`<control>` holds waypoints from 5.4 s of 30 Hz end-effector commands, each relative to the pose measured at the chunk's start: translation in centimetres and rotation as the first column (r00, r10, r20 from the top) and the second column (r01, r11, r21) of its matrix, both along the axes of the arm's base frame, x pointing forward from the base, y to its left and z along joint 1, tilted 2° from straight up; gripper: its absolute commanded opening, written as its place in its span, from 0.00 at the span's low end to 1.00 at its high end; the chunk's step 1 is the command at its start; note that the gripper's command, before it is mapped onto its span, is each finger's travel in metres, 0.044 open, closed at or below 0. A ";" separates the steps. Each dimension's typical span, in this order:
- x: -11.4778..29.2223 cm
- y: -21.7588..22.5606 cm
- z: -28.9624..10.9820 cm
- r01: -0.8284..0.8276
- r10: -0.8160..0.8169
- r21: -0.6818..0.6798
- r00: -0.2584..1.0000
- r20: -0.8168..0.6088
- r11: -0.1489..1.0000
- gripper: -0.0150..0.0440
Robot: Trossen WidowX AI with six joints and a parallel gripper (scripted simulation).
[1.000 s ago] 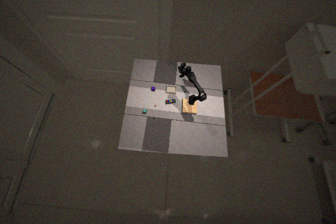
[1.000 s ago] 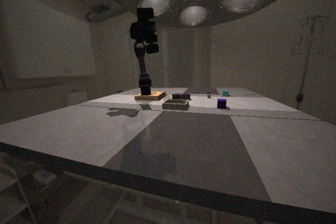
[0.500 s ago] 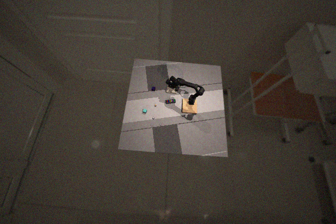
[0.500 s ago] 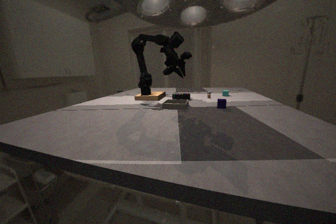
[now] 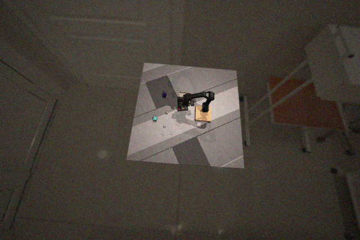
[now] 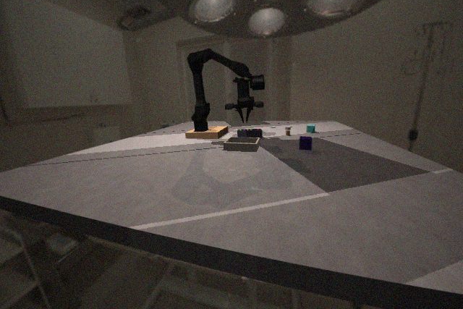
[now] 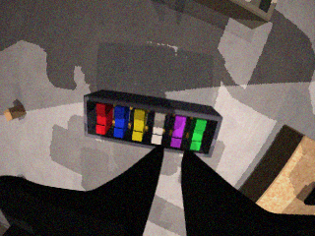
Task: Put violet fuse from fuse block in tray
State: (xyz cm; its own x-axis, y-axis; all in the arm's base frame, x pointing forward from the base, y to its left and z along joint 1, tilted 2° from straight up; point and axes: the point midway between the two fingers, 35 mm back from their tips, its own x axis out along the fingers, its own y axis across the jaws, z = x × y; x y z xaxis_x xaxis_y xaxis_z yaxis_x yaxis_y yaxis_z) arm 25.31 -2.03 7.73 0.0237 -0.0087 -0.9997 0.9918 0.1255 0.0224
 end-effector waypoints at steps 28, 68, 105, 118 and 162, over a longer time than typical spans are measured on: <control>-0.4 0.1 -2.6 -0.020 0.020 -0.004 0.999 -0.025 1.000 0.36; -0.4 0.0 -4.4 -0.020 0.020 -0.004 0.999 -0.025 1.000 0.36; -0.3 0.0 -3.2 -0.018 0.018 -0.002 1.000 -0.024 1.000 0.25; -0.3 0.0 -2.5 -0.019 0.019 -0.002 1.000 -0.024 1.000 0.25; -0.4 0.0 -0.2 -0.020 0.020 -0.004 0.999 -0.025 1.000 0.25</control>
